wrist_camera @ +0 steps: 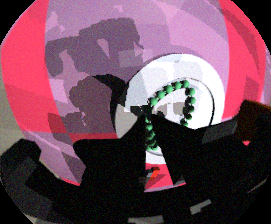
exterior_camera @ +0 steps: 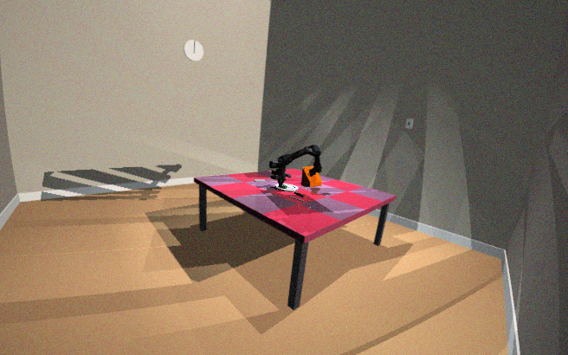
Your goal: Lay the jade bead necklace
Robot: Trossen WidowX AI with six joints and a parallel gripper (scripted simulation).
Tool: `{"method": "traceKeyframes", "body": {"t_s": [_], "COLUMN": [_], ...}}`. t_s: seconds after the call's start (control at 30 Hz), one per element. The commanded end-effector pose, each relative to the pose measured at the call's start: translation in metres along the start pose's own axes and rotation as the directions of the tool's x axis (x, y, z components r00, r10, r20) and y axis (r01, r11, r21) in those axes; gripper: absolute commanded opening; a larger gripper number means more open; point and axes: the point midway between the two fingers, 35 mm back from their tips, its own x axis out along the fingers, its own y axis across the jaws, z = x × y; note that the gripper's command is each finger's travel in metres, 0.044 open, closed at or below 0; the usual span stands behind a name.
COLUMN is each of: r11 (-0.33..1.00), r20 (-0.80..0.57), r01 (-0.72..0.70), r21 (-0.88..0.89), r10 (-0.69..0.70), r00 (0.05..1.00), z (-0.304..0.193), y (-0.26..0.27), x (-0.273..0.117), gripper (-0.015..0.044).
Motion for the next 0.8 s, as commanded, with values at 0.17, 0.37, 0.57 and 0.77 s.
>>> {"method": "traceKeyframes", "body": {"t_s": [0.17,0.37,0.57,0.77], "r11": [1.0,1.0,1.0,1.0], "r20": [0.0,0.0,-0.001,-0.004], "r01": [-0.001,-0.001,-0.001,-0.002], "r21": [0.0,0.0,0.001,0.005], "r10": [0.001,0.001,0.001,0.002], "r00": [1.0,1.0,1.0,1.0], "z": [0.0001,0.0001,0.0002,0.0003], "y": [0.0004,0.0004,0.0001,-0.0006], "x": [-0.0006,-0.0006,-0.0023,-0.0061], "gripper": [0.0,0.0,0.0,0.0]}}
